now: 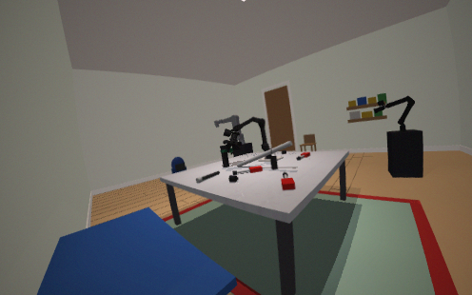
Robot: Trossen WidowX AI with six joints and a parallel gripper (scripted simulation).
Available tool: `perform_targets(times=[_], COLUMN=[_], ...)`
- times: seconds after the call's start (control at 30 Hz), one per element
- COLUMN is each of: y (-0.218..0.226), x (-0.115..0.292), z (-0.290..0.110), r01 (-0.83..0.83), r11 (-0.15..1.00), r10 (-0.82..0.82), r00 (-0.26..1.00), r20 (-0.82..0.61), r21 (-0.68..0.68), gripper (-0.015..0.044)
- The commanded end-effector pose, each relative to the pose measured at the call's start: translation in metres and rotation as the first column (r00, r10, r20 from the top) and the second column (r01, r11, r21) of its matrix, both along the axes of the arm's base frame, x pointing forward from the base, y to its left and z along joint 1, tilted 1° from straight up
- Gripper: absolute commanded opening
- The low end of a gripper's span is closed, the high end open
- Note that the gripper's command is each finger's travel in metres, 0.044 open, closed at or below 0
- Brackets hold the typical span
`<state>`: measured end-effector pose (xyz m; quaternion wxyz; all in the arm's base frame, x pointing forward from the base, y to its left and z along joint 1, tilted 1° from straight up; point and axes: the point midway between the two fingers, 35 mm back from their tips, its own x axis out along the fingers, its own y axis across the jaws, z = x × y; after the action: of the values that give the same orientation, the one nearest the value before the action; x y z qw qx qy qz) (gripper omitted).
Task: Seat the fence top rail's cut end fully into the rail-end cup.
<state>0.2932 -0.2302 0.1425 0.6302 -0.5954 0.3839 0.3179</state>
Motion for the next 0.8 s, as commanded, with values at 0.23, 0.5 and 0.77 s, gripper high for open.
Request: perform_targets(times=[0.23, 0.5, 0.77], y=[-0.0004, -0.0006, 0.0002], x=[-0.0040, -0.0014, -0.0016], z=[-0.0002, -0.0002, -0.0002], r01=[-0.035, -0.007, -0.016], r11=[0.999, 1.000, 1.000], r10=[0.035, 0.007, 0.016], r00=[0.999, 1.000, 1.000], r20=[-0.001, 0.000, 0.000], r21=[-0.002, -0.001, 0.001], gripper=[0.0000, 0.0000, 0.0000])
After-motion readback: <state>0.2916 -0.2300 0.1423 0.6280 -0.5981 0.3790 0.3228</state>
